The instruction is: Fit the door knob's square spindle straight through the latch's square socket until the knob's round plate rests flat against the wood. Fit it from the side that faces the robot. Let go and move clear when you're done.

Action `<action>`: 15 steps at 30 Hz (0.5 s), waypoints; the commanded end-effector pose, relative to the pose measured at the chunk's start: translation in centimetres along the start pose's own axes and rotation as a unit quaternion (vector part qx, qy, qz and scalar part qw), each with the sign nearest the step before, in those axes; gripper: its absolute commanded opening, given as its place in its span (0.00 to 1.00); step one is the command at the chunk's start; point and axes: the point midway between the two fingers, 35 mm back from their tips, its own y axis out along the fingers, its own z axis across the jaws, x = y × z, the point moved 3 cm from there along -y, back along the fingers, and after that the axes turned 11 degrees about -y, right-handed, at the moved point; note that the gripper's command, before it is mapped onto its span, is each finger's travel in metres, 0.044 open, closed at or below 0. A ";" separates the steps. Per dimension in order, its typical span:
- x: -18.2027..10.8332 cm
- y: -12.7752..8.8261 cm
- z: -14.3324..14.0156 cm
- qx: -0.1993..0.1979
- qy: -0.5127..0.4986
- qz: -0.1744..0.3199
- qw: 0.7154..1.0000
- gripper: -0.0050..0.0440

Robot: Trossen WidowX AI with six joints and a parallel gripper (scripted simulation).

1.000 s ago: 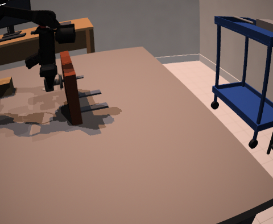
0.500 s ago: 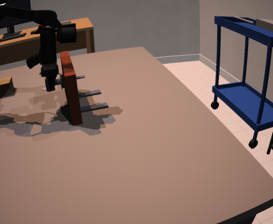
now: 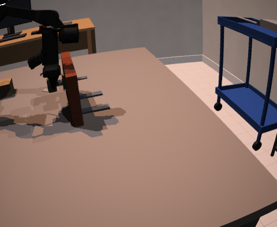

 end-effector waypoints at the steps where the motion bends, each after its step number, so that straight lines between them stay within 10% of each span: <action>1: -0.4 -0.3 0.0 0.000 0.001 0.006 1.000 0.10; 15: -0.8 -0.4 0.1 0.000 0.001 0.006 1.000 0.10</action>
